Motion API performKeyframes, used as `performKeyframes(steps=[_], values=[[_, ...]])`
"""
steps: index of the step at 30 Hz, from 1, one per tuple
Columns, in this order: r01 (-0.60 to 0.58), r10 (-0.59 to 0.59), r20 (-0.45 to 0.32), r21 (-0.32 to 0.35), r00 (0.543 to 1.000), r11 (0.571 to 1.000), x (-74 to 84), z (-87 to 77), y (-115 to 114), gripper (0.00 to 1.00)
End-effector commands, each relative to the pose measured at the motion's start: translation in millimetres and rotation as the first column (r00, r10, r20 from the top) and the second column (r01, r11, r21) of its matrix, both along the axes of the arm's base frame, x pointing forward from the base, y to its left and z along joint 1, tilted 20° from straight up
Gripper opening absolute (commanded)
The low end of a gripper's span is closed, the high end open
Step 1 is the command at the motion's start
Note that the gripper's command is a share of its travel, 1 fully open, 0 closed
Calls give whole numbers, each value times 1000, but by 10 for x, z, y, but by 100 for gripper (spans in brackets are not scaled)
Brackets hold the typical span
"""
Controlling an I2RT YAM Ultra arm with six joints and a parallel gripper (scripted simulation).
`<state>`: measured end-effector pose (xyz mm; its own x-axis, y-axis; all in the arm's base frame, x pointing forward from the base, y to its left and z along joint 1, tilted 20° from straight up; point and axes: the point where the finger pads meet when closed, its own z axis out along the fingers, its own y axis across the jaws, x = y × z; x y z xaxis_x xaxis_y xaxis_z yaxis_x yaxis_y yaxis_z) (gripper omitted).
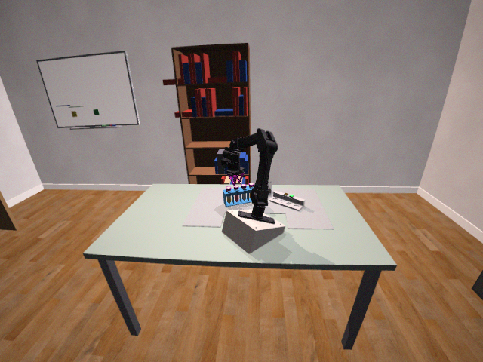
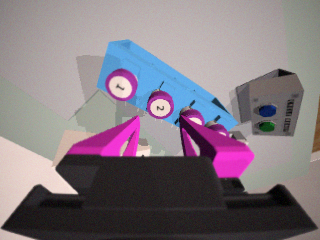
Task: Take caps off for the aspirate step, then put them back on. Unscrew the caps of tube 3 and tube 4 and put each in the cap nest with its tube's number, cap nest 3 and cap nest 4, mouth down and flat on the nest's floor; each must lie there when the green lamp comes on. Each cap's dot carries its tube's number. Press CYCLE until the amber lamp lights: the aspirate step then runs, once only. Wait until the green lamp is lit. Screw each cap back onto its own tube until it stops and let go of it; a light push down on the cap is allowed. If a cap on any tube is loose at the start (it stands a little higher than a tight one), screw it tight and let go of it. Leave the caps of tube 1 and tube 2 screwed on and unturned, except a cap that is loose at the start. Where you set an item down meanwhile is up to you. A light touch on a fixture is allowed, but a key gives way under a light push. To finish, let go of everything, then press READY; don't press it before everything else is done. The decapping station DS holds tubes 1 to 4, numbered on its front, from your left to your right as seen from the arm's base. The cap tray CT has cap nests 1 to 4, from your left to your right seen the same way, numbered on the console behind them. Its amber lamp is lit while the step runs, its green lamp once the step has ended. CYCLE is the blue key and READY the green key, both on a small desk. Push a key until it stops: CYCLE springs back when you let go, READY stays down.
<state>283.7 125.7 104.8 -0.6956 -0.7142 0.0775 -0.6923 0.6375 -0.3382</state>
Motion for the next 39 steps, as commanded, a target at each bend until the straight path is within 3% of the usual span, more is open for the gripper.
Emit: performKeyframes(steps=[1,6,39], values=[[-17,17,26,19,1000,1000,67,-30,38,49],[-17,17,26,19,1000,1000,99,-166,-1,49],[-17,17,26,18,1000,1000,124,-259,-28,49]])
